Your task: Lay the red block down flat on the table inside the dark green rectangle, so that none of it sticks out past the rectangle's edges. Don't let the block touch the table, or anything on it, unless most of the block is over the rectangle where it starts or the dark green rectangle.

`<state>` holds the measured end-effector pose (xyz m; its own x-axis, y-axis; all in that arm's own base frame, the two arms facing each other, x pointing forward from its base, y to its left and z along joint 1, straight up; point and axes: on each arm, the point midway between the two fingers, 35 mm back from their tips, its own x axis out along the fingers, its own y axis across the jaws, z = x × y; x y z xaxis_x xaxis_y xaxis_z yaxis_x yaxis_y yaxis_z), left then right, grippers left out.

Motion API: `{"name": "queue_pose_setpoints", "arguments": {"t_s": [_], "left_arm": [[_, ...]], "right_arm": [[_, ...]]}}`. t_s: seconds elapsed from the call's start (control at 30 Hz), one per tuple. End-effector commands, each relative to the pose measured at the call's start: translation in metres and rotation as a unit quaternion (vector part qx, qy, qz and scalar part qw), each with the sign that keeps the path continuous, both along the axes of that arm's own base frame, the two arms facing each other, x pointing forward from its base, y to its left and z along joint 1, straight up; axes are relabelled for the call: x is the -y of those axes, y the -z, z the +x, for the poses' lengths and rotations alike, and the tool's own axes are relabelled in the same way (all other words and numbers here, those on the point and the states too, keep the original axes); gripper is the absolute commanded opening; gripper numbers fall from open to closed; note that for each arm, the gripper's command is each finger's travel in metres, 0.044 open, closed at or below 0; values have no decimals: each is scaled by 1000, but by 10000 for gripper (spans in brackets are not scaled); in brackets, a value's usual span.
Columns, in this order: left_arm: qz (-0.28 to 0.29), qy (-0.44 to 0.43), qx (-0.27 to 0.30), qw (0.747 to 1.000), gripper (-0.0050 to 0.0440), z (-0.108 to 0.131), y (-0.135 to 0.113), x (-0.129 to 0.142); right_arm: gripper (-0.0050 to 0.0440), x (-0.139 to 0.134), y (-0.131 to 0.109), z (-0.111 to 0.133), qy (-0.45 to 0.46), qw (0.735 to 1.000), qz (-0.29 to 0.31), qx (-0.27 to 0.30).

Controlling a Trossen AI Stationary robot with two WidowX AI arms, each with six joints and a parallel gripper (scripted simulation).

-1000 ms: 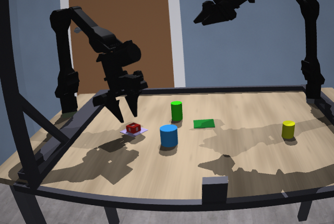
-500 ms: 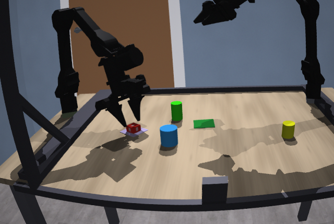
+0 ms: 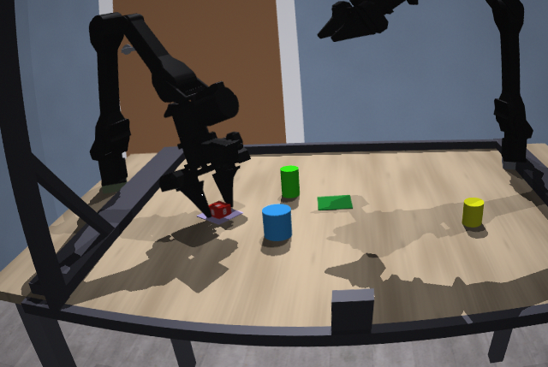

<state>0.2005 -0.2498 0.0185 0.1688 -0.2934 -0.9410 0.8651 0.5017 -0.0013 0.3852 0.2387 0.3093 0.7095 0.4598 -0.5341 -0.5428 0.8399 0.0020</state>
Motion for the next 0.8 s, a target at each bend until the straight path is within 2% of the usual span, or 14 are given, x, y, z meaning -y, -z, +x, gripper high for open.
{"name": "queue_pose_setpoints", "arguments": {"t_s": [0.0, 0.03, 0.07, 0.2, 0.23, 0.3, 0.33, 0.4, 0.43, 0.77], "left_arm": [[-7, 0, 7, 1000, 220, 2, -3, 4], [-8, 0, 8, 1000, 220, 3, -5, 4], [-9, 0, 9, 1000, 200, 3, -5, 4], [-11, 0, 10, 1000, 200, 4, -7, 5], [-11, 0, 10, 1000, 180, 4, -7, 5], [-11, 0, 10, 1000, 180, 4, -7, 5], [-11, 0, 10, 1000, 160, 4, -7, 5], [-11, 0, 10, 1000, 160, 4, -7, 5], [-11, 0, 10, 1000, 140, 4, -7, 5], [-10, 0, 10, 1000, 100, 1, -7, 2]], "right_arm": [[440, 1, -12, -1, 0, 1000, 7, 13], [440, 1, -12, -1, 0, 1000, 7, 13], [440, 1, -12, -1, 0, 1000, 7, 13], [440, 1, -12, -1, 0, 1000, 7, 13], [440, 1, -12, -1, 0, 1000, 7, 13], [440, 1, -12, -1, 0, 1000, 7, 13], [440, 1, -12, -1, 0, 1000, 7, 13], [440, 1, -12, -1, 0, 1000, 7, 13], [440, 1, -12, -1, 0, 1000, 7, 13], [440, 1, -12, -1, 0, 1000, 7, 13]]}}
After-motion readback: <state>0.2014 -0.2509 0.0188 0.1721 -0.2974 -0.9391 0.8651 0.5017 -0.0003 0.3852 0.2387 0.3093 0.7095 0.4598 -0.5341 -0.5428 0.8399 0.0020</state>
